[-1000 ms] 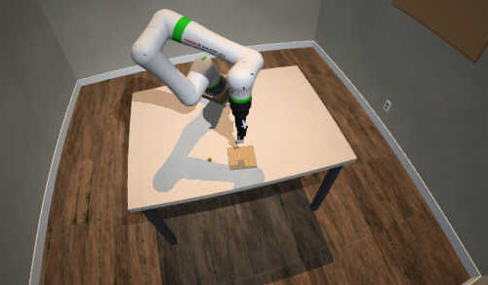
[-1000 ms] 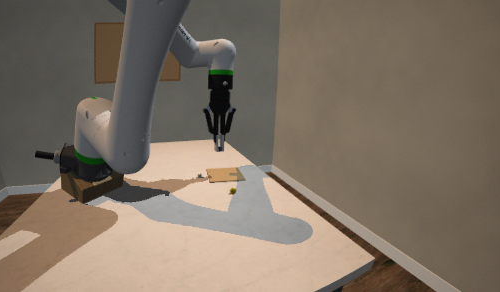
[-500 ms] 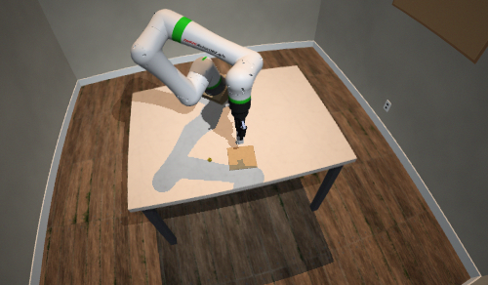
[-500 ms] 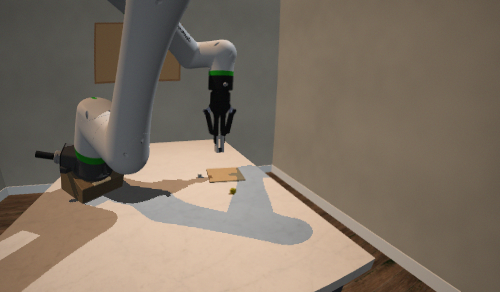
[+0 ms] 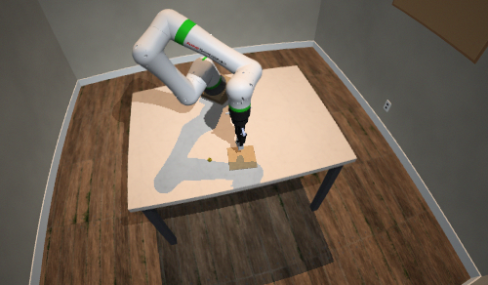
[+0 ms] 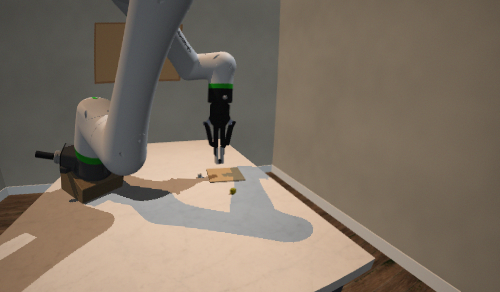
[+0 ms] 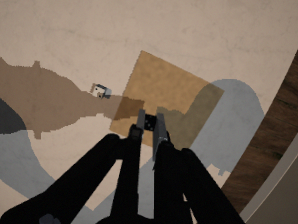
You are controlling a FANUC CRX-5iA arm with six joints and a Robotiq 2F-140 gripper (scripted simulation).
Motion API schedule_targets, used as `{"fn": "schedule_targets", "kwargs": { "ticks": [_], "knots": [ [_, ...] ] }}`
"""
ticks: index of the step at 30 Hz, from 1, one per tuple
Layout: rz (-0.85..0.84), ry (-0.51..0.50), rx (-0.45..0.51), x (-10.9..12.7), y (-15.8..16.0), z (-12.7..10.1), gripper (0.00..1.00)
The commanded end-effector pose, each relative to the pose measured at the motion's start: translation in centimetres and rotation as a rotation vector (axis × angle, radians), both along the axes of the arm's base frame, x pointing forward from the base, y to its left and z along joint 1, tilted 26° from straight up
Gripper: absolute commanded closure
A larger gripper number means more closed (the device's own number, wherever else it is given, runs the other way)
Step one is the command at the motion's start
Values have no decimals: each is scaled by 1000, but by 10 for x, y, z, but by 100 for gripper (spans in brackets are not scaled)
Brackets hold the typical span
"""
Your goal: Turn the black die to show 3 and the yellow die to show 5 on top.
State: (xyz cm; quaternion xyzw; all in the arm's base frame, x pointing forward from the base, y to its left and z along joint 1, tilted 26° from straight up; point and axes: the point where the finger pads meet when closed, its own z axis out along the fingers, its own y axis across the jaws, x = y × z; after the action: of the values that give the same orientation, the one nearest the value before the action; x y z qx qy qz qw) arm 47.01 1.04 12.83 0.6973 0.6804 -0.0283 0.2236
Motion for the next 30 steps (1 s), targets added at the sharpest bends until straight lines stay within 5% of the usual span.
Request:
{"fn": "schedule_targets", "kwargs": {
  "ticks": [1,12,30],
  "knots": [
    [0,-1,0,5,-6,-15,93],
    [0,-1,0,12,-15,-38,93],
    [0,-1,0,13,-16,-40,93]
  ]
}}
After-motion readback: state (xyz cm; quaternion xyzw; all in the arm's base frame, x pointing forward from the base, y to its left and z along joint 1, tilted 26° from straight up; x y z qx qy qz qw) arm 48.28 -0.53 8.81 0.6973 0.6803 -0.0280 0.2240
